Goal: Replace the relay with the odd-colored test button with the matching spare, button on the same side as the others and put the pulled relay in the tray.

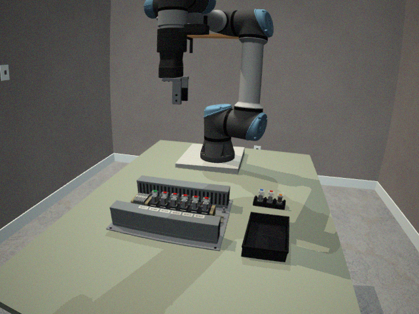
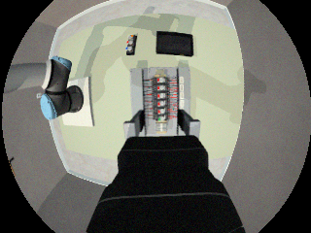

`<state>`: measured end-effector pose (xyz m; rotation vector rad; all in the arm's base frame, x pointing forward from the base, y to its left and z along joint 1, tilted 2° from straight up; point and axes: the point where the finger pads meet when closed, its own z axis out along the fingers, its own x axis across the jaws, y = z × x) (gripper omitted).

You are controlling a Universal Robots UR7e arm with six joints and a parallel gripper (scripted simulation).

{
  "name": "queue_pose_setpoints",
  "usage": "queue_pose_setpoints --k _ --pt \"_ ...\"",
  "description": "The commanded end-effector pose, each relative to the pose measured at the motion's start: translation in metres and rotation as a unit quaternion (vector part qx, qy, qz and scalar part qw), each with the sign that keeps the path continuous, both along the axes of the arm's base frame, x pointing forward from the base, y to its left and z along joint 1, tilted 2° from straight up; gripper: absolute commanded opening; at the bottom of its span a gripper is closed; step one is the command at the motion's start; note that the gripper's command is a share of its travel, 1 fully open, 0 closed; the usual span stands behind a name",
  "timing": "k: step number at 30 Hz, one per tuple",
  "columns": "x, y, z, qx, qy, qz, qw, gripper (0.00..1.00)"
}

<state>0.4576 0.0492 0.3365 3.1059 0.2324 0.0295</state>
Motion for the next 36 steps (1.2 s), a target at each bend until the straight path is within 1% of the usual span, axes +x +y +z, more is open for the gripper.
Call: queue_pose_setpoints --k 1,9,14,26,31,36 --pt "0.002 -0.001 -0.017 0.000 -0.004 0.000 1.000 1.00" --pt "0.002 -0.001 -0.017 0.000 -0.004 0.000 1.000 1.00" --pt "0.004 -0.002 -0.076 0.000 -0.004 0.000 1.000 1.00" --pt "0.004 -0.002 -0.076 0.000 -0.004 0.000 1.000 1.00" --pt "0.006 -0.004 -0.135 0.000 -0.004 0.000 1.000 1.00" --pt "0.006 -0.004 -0.135 0.000 -0.004 0.000 1.000 1.00"
